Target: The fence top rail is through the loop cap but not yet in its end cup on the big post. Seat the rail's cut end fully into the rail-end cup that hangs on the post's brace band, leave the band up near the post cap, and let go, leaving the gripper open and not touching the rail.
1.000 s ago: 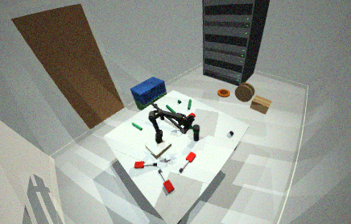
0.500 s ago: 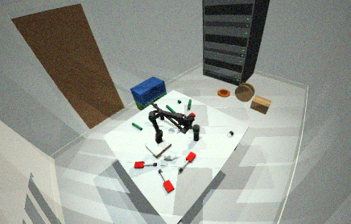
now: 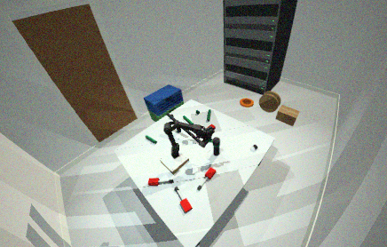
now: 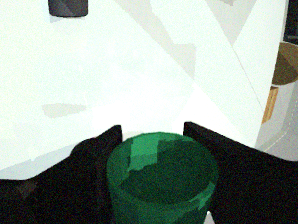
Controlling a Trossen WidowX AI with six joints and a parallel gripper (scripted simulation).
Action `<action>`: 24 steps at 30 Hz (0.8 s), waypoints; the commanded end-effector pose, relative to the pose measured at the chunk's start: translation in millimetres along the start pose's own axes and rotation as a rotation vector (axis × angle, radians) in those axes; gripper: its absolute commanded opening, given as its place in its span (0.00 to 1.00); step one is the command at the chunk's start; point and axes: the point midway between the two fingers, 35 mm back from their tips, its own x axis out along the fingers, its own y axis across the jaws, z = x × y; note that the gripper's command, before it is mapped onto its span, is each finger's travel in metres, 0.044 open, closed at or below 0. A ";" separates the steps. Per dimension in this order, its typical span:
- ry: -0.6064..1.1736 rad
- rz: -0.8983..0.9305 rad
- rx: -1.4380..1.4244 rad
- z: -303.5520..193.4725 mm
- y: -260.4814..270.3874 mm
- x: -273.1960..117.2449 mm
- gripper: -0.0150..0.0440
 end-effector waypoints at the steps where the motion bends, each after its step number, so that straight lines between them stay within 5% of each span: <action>1: 0.000 0.000 0.000 0.0 0.0 0.0 0.57; 11: -0.003 0.000 -0.004 20.9 -11.8 -17.8 1.00; 20: -0.006 -0.010 -0.004 37.5 -20.8 -32.5 1.00; 24: -0.001 0.005 0.249 57.8 -30.9 -42.6 1.00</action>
